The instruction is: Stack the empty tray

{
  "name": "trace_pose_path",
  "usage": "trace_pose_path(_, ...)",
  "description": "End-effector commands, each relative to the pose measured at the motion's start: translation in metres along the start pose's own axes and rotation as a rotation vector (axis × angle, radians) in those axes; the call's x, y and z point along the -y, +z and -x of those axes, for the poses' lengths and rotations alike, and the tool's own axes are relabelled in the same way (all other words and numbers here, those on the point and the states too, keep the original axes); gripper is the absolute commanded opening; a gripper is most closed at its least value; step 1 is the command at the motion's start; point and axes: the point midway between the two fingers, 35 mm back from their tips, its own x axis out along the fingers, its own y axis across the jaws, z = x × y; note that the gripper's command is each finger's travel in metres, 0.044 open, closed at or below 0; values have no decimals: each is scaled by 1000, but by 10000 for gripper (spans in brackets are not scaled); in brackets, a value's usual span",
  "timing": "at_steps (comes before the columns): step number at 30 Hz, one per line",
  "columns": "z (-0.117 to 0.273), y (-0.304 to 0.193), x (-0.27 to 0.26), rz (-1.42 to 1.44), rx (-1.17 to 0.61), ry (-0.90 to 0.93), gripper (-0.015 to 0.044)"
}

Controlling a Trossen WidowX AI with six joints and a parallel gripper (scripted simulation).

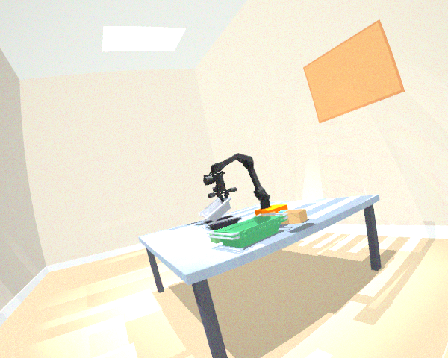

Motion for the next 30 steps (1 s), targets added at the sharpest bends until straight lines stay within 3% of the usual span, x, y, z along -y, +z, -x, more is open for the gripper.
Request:
trace_pose_path(1, 3, 0, -1, -4, -4, 24, 0)
trace_pose_path(30, -22, 0, 16, -4, -4, 23, 0)
